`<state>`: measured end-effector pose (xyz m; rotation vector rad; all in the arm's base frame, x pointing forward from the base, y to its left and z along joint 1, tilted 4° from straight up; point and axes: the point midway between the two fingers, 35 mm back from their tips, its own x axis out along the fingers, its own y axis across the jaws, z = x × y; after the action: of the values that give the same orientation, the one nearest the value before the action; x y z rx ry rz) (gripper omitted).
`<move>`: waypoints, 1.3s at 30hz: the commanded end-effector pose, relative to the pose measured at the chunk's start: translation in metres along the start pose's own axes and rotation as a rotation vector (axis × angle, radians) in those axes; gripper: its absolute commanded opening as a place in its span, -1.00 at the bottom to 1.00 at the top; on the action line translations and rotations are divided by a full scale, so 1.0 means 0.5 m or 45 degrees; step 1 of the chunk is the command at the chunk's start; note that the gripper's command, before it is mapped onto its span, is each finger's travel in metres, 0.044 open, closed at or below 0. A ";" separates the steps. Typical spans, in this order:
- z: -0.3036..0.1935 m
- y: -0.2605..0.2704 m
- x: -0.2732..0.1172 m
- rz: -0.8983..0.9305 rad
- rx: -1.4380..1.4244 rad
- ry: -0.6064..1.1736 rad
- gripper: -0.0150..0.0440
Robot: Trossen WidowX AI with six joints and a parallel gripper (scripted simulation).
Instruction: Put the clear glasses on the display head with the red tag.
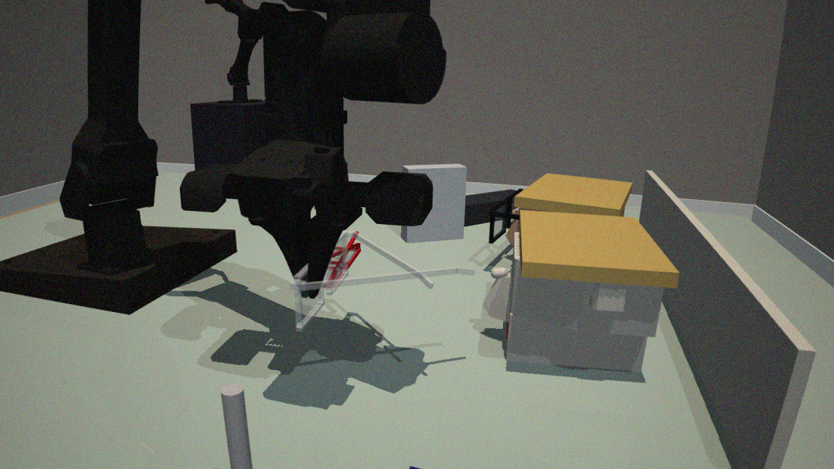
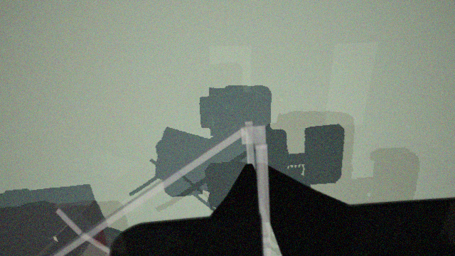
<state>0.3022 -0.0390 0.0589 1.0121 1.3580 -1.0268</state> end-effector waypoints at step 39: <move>0.288 -0.081 -0.098 0.001 0.663 -0.009 -0.49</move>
<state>0.3056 -0.1754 0.1060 1.3550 1.1283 -1.3808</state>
